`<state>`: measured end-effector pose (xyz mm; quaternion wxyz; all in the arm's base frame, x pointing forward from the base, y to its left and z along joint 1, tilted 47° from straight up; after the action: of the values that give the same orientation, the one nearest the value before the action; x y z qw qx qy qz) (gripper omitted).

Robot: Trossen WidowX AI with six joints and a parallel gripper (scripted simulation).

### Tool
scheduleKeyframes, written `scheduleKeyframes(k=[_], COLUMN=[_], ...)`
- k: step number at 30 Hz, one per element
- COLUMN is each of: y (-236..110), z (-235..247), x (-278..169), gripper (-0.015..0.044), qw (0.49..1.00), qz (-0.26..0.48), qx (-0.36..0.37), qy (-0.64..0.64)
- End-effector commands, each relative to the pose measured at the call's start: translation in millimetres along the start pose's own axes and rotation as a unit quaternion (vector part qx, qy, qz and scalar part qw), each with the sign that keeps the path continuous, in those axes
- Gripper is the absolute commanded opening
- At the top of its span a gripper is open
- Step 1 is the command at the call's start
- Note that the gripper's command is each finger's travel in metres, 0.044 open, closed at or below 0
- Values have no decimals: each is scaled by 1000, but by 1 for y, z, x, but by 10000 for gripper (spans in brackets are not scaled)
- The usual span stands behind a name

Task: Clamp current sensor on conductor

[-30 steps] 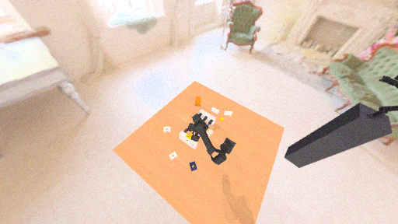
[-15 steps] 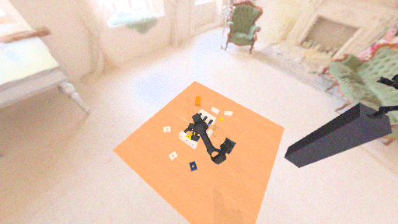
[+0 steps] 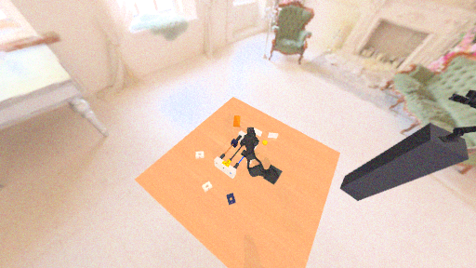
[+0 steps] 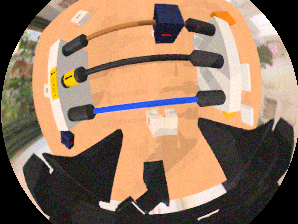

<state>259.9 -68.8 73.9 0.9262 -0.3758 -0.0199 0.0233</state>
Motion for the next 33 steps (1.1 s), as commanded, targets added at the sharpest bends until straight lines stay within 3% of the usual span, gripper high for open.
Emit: scheduleKeyframes(k=[1, 33], y=[12, 54], z=[-30, -30], x=[-22, -25], gripper=[440, 440], qw=[998, 998], qz=[50, 49], qx=[2, 1], qy=[42, 42])
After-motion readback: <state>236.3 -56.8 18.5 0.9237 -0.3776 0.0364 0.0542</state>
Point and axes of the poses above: the point midway between the two fingers, 35 mm back from their tips, its own y axis out along the fingers, its own z axis across the jaws, x = y × z, the point moved 7 cm from there along -y, back along the fingers, and after that the axes turned 5 degrees about y, right-handed, at the moved point
